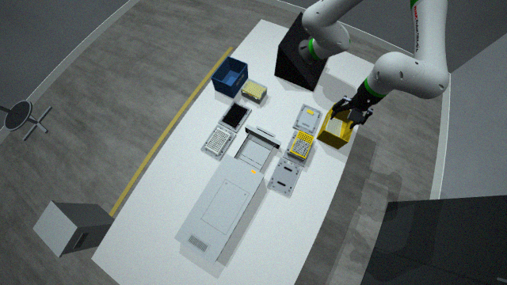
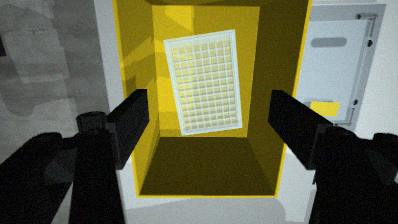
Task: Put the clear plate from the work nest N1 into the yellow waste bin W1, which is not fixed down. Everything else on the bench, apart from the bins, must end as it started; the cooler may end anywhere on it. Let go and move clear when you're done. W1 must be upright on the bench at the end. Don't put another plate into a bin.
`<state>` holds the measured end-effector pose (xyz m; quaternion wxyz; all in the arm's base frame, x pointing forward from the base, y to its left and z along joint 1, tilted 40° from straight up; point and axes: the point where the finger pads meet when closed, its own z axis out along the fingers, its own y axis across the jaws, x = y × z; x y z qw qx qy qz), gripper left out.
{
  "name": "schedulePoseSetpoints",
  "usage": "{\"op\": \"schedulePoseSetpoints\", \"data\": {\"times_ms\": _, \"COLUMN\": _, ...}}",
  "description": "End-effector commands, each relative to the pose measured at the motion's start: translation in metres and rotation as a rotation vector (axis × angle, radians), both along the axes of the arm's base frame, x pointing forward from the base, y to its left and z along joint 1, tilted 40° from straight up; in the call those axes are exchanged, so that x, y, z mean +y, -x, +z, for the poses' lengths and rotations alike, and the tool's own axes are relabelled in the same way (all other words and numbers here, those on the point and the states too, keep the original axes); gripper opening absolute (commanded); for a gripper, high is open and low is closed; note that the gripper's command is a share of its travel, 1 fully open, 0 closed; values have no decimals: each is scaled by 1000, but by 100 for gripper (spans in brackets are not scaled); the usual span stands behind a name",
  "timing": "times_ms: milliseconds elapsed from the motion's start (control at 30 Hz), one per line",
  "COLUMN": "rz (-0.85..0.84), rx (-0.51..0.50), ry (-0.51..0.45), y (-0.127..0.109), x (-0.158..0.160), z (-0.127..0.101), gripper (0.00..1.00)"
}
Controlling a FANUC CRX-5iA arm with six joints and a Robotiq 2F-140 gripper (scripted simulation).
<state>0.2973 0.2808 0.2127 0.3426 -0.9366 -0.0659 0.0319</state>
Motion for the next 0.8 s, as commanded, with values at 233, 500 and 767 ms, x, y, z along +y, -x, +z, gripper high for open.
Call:
{"op": "schedulePoseSetpoints", "data": {"times_ms": 233, "rz": 0, "rx": -1, "ry": 0, "y": -2, "x": -9, "z": 11, "gripper": 70}}
{"op": "schedulePoseSetpoints", "data": {"times_ms": 500, "rz": 0, "rx": -1, "ry": 0, "y": -3, "x": -14, "z": 17, "gripper": 70}}
{"op": "schedulePoseSetpoints", "data": {"times_ms": 767, "rz": 0, "rx": -1, "ry": 0, "y": -4, "x": -19, "z": 23, "gripper": 70}}
